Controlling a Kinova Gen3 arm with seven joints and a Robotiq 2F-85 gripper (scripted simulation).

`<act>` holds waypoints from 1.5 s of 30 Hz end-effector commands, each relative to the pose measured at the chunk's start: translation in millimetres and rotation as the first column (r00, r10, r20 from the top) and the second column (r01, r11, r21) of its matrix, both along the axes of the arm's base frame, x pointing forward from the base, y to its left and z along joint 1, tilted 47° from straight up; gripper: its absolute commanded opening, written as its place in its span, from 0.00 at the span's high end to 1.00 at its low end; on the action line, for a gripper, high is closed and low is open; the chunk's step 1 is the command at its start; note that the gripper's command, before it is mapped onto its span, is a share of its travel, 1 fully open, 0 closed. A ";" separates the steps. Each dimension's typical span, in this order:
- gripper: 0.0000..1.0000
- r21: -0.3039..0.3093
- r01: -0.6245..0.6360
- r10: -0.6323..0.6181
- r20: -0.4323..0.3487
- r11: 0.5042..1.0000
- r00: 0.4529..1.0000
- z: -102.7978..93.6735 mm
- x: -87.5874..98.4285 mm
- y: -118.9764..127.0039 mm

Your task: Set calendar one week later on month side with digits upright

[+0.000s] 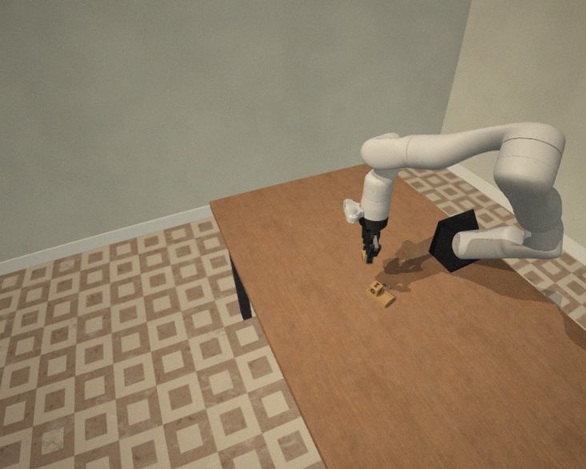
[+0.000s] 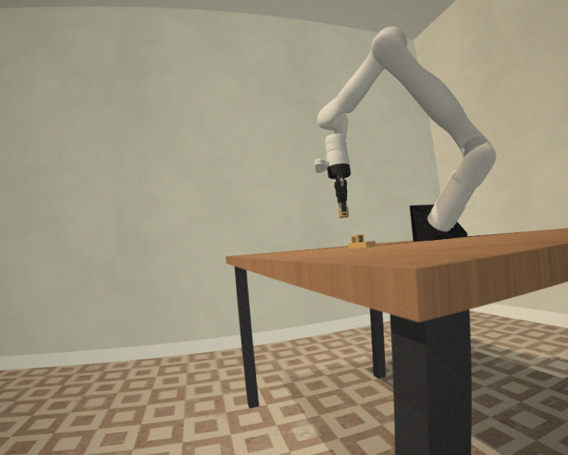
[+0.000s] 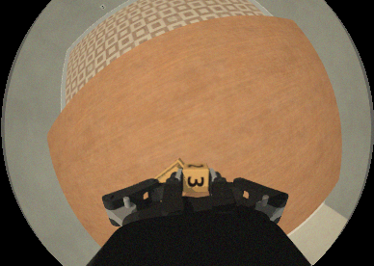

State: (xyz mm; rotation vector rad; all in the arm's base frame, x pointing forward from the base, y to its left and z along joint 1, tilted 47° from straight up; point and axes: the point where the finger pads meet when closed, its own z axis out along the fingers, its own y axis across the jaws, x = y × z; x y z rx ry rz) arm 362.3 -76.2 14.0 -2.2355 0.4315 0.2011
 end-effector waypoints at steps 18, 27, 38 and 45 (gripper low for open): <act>0.74 -0.091 0.316 -0.326 -0.384 0.944 0.864 -18.4 7.1 -13.4; 0.74 -0.141 0.394 -0.411 -0.472 0.908 0.780 -22.5 9.5 -17.8; 0.74 -0.197 0.461 -0.488 -0.547 0.865 0.680 -26.3 11.9 -22.0; 0.74 -0.212 0.476 -0.505 -0.563 0.854 0.655 -27.2 12.5 -23.0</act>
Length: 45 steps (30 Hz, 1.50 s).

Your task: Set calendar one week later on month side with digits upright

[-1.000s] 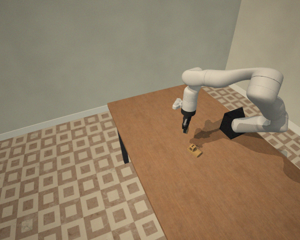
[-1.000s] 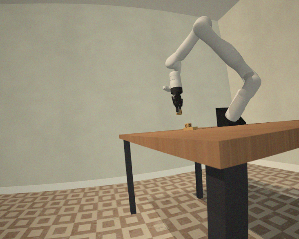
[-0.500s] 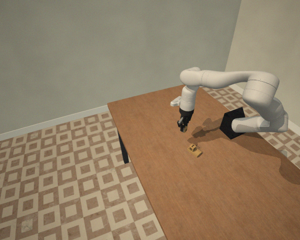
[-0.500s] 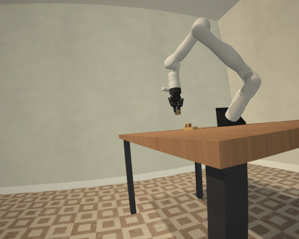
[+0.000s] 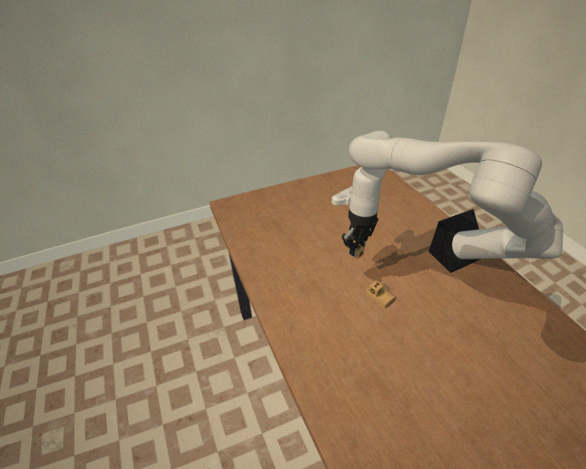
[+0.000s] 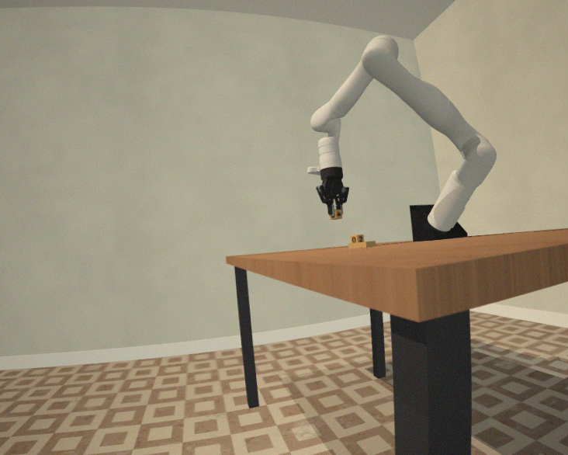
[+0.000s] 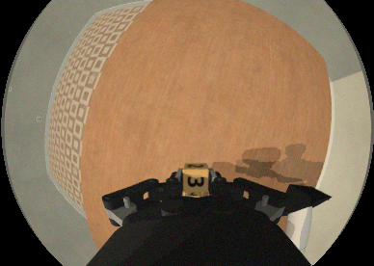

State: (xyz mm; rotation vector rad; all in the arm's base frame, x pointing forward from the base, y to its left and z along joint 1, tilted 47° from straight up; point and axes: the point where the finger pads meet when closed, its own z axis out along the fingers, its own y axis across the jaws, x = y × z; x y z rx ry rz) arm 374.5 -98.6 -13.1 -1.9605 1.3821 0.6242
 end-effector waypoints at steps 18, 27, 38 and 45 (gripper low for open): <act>0.74 -0.004 0.020 -0.020 -0.022 1.000 1.000 -0.8 0.7 -1.4; 0.74 -0.004 0.020 -0.020 -0.022 1.000 1.000 -0.9 0.7 -1.3; 0.74 -0.004 0.020 -0.020 -0.022 1.000 1.000 -11.5 0.7 10.2; 0.74 -0.004 0.020 -0.020 -0.022 1.000 1.000 -32.7 0.6 33.2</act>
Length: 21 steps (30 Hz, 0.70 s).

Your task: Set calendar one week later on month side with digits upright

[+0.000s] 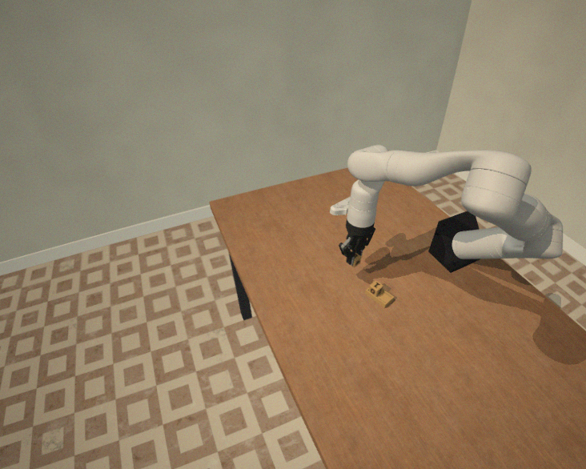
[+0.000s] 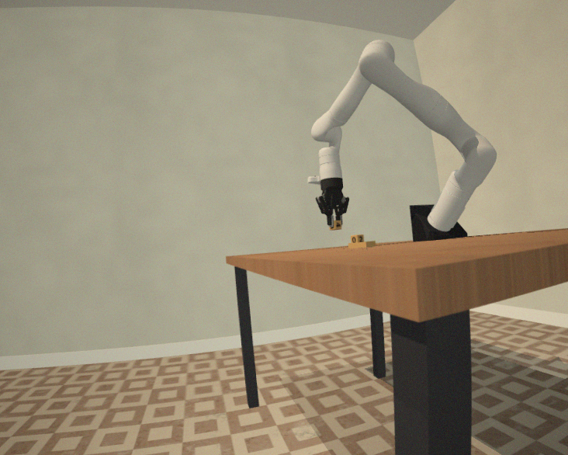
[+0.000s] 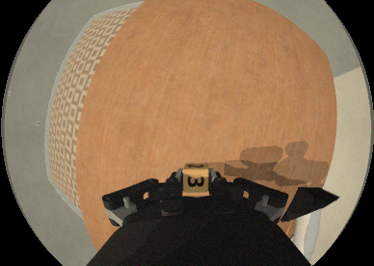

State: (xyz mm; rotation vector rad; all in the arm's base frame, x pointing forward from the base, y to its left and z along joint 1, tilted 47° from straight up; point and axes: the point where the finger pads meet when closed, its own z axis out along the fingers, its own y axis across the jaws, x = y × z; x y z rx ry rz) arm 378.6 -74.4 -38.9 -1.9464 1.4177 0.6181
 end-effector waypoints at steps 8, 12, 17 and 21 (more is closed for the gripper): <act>0.74 0.006 -0.006 0.006 -0.011 1.000 1.000 -26.2 -3.6 30.0; 0.74 0.006 -0.006 0.006 -0.011 1.000 1.000 -34.9 -3.7 39.4; 0.74 0.006 -0.006 0.006 -0.011 1.000 1.000 -39.5 -3.7 44.4; 0.74 0.006 -0.006 0.006 -0.011 1.000 1.000 -39.8 -3.7 44.7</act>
